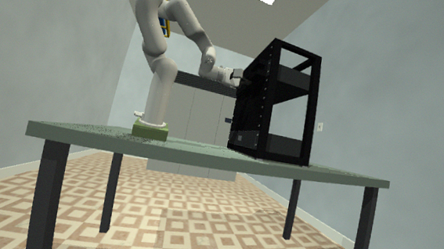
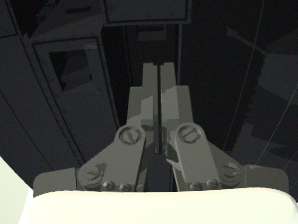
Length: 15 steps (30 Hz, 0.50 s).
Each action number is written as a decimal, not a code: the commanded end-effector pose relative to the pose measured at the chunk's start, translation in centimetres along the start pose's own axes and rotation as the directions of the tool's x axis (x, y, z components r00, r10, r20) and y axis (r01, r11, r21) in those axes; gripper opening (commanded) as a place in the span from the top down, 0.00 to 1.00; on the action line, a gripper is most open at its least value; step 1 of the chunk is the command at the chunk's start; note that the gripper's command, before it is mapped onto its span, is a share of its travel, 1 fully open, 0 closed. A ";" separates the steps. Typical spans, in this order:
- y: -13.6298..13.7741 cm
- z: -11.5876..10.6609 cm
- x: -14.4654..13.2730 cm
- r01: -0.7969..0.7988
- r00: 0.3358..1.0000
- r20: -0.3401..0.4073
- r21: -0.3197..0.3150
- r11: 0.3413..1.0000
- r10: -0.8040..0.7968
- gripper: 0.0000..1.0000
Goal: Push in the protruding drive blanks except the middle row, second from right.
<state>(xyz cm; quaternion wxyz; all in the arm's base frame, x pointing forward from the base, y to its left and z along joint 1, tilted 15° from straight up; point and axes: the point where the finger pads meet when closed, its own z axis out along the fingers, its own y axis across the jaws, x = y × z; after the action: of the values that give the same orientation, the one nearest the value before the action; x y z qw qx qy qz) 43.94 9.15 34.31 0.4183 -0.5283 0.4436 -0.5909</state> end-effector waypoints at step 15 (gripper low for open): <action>-0.2 -0.2 0.0 -0.001 1.000 -0.002 0.002 1.000 0.001 1.00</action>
<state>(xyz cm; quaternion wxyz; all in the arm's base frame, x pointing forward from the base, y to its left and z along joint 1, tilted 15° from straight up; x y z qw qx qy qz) 43.95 9.15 34.32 0.4183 -0.5284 0.4436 -0.5908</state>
